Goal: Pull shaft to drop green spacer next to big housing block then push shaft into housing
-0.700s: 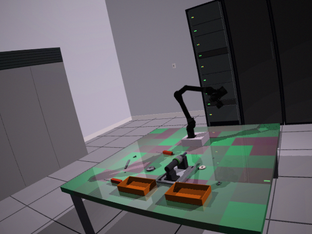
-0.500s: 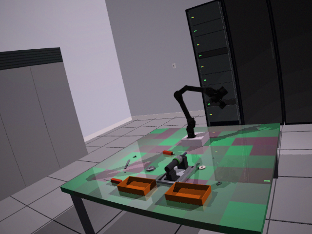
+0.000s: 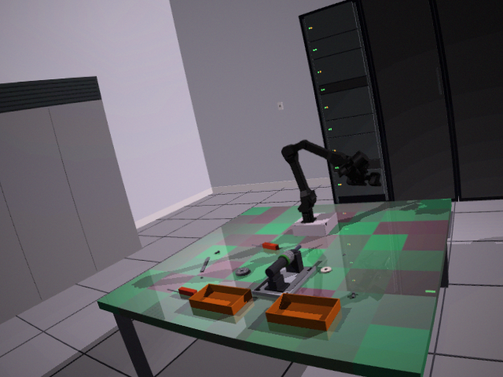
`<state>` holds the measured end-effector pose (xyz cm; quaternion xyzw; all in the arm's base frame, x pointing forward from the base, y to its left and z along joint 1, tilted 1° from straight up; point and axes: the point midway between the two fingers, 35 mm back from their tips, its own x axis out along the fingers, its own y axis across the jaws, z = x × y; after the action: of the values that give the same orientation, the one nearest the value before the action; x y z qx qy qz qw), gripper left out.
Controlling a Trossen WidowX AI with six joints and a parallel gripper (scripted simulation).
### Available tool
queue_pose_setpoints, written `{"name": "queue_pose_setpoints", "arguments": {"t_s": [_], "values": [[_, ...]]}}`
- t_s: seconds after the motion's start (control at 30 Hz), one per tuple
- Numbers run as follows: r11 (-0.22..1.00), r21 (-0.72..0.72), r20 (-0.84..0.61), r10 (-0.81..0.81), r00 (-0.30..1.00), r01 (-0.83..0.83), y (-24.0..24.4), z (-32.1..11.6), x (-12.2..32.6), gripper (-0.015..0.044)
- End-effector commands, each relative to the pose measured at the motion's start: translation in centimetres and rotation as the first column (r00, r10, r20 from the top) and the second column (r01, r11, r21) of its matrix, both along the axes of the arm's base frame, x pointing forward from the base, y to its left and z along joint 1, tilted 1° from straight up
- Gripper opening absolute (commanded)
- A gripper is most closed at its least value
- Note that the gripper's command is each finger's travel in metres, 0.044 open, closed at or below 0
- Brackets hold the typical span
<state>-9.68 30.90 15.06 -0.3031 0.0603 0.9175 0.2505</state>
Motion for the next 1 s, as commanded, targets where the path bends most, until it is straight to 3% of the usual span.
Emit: {"name": "queue_pose_setpoints", "arguments": {"t_s": [0.0, 0.23, 0.5, 0.73, 0.97], "values": [[0.985, 0.164, 0.268, -0.101, 0.958, 0.057, 2.0, -3.4, 6.5, 0.0440], [0.951, 0.307, 0.632, -0.225, 0.742, 0.027, 2.6, -6.5, 16.5, 0.0440], [0.969, 0.248, 0.913, -0.226, 0.340, -0.022, -0.7, -8.8, 27.0, 0.0440], [0.998, 0.051, 0.999, -0.050, -0.014, 0.024, -6.5, -9.8, 34.9, 0.0440], [0.956, -0.231, 0.930, 0.272, -0.246, 0.183, -14.5, -10.2, 40.4, 0.0440]]}}
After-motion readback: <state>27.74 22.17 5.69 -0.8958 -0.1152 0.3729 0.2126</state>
